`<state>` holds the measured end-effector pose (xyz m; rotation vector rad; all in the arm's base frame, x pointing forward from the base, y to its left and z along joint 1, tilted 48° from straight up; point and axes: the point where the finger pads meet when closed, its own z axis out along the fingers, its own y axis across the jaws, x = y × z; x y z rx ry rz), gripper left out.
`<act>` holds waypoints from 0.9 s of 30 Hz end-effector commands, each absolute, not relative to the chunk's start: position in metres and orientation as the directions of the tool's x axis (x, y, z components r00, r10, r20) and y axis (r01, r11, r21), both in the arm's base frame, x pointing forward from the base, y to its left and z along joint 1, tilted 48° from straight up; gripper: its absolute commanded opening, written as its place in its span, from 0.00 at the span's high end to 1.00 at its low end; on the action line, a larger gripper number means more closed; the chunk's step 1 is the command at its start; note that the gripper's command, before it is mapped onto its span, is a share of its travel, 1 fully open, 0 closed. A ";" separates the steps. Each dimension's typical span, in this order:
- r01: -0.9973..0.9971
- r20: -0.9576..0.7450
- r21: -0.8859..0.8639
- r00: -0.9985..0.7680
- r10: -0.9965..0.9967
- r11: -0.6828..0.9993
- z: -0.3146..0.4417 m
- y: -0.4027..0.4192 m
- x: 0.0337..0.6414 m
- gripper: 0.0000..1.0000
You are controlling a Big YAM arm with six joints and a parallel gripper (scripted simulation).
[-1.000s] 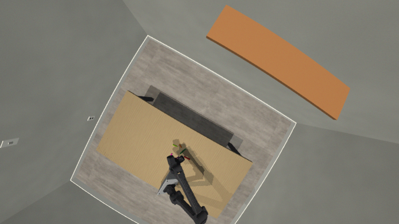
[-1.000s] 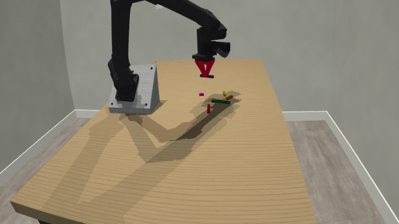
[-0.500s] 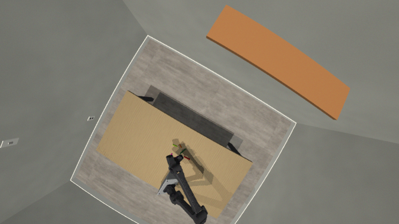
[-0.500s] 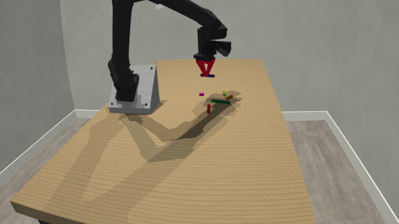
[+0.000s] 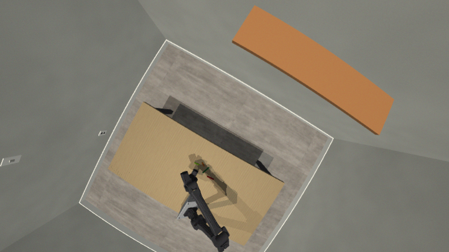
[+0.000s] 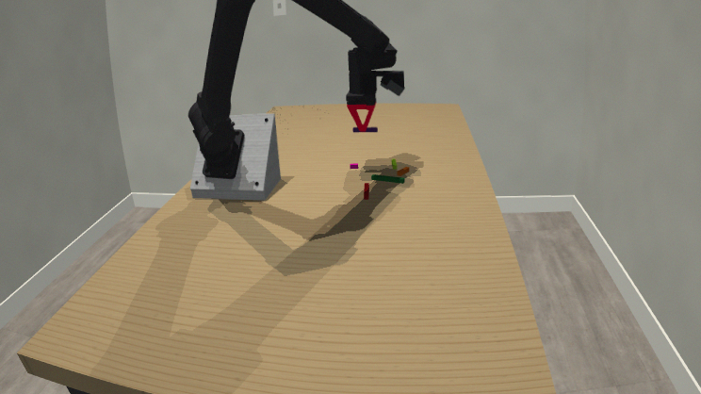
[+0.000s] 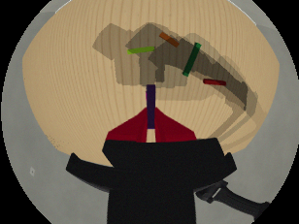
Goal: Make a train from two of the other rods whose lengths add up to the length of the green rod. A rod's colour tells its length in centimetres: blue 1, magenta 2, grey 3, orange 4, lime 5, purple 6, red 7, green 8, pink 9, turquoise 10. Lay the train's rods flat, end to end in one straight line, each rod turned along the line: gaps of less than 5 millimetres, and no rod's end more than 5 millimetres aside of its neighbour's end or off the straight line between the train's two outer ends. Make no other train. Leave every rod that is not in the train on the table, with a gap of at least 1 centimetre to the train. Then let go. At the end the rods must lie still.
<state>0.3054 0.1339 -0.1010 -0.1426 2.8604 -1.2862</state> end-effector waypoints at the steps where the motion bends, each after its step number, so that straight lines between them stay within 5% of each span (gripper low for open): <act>1: -0.098 0.021 -0.712 -0.993 -0.118 0.695 -0.101 0.154 0.335 0.97; 27: -0.126 0.062 -0.734 -0.991 -0.119 0.668 -0.123 0.117 0.318 0.97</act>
